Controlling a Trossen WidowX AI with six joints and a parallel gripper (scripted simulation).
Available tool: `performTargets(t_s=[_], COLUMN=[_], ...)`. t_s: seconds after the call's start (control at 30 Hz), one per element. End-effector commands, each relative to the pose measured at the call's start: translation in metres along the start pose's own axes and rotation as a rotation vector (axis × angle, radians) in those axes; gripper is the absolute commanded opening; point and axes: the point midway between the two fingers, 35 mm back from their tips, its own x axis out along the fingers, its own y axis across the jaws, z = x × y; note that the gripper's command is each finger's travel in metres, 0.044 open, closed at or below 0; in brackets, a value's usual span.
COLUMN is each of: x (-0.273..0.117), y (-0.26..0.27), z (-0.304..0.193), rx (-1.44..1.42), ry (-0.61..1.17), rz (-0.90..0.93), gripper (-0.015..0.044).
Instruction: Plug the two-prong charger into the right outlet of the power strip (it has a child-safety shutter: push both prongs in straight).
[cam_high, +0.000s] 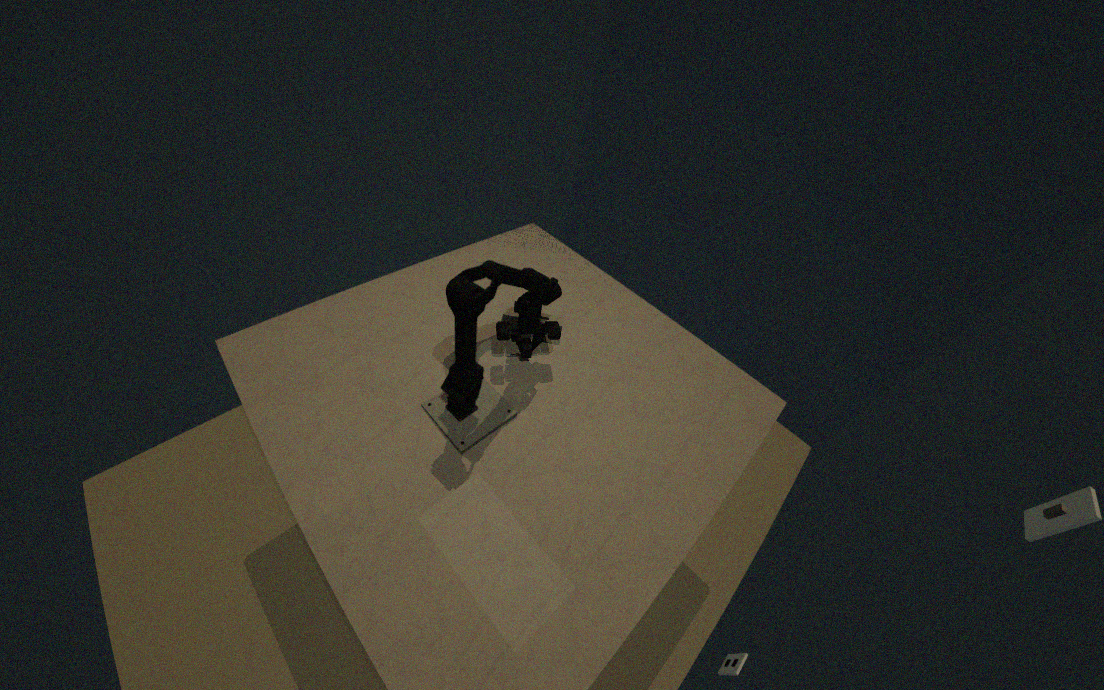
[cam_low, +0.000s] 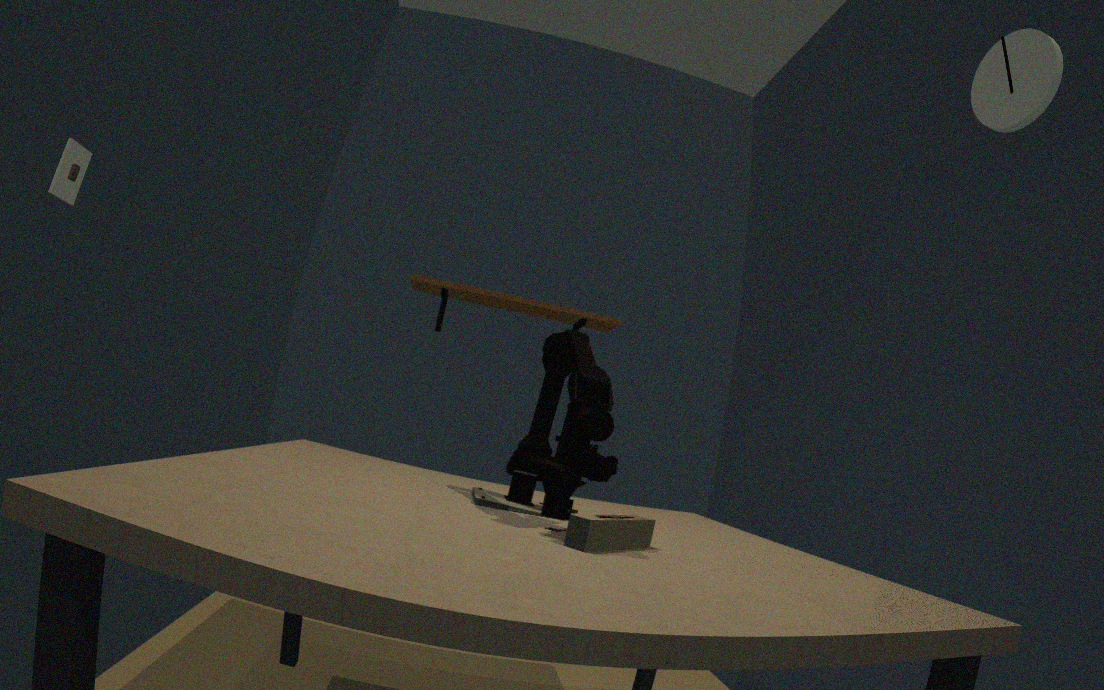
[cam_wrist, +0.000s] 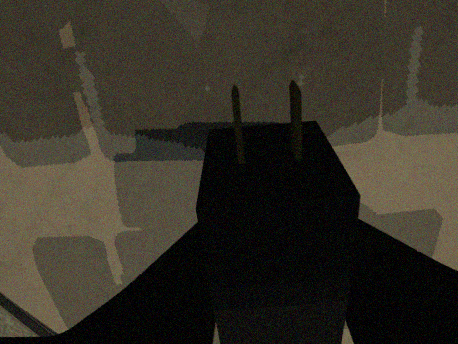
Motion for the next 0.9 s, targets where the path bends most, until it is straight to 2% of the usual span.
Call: performTargets(t_s=[0.0, 0.37, 0.87], x=[0.001, 0.012, 0.011], y=[-0.009, -0.028, -0.035], z=[0.004, 0.006, 0.018], rx=[0.068, 0.252, 0.267], ry=[-0.012, -0.009, -0.010], rz=[-0.002, 0.011, 0.011], gripper=[0.0000, 0.0000, 0.0000])
